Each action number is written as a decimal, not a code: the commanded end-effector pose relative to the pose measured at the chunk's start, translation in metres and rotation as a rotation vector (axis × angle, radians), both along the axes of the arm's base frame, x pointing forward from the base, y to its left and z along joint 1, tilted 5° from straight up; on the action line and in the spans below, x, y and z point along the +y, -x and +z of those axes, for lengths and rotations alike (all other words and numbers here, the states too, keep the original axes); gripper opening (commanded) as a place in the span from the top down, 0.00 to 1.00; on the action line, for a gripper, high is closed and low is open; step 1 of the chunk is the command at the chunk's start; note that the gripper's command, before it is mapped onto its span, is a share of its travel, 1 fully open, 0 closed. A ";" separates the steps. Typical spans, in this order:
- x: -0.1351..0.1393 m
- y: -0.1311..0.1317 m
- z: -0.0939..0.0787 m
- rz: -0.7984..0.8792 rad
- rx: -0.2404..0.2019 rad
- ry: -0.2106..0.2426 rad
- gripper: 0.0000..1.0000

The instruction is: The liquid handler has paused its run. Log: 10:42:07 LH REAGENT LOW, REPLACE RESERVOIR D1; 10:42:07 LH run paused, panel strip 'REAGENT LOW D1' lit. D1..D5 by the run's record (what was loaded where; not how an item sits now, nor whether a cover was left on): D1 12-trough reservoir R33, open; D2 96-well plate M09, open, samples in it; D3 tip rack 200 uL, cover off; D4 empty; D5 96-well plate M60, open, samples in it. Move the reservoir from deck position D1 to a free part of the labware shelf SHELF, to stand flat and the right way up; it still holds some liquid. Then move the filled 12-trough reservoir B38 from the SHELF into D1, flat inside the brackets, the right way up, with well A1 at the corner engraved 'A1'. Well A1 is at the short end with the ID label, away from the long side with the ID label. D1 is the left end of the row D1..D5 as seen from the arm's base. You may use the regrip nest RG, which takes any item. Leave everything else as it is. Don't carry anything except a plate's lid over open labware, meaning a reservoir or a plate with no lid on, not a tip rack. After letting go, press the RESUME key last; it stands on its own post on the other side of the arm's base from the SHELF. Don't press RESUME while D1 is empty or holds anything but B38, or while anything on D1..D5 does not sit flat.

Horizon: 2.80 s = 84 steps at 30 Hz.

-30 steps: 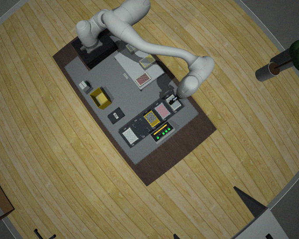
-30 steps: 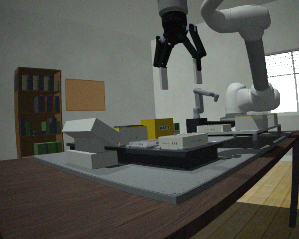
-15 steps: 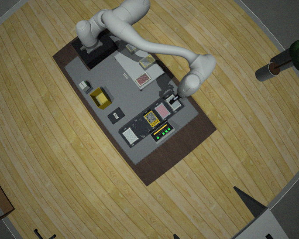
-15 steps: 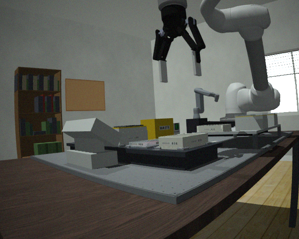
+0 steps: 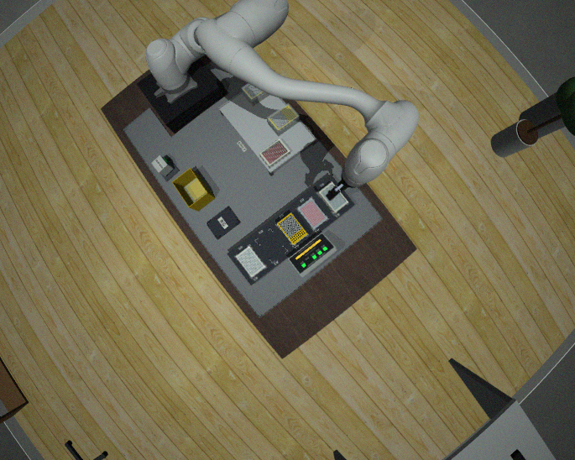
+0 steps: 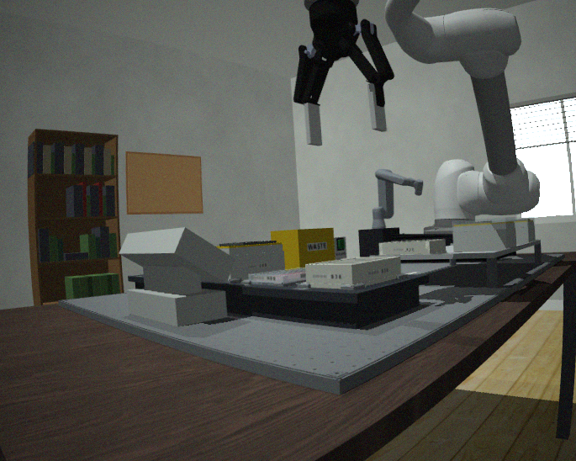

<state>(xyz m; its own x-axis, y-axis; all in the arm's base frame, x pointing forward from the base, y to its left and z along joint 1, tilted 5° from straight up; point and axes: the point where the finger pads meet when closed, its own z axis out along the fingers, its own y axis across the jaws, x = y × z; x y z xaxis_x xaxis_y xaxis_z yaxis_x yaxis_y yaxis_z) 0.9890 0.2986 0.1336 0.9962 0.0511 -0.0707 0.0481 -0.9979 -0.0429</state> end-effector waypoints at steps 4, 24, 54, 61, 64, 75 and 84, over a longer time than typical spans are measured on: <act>-0.001 0.005 0.006 -0.020 0.001 0.001 1.00; -0.006 0.083 0.013 -0.379 0.015 0.027 1.00; -0.008 0.118 0.016 -0.889 0.035 0.065 1.00; -0.010 0.153 0.019 -1.029 0.041 0.075 1.00; -0.010 0.158 0.020 -1.049 0.041 0.076 1.00; -0.011 0.166 0.020 -1.268 0.050 0.092 1.00; -0.011 0.166 0.020 -1.408 0.056 0.102 1.00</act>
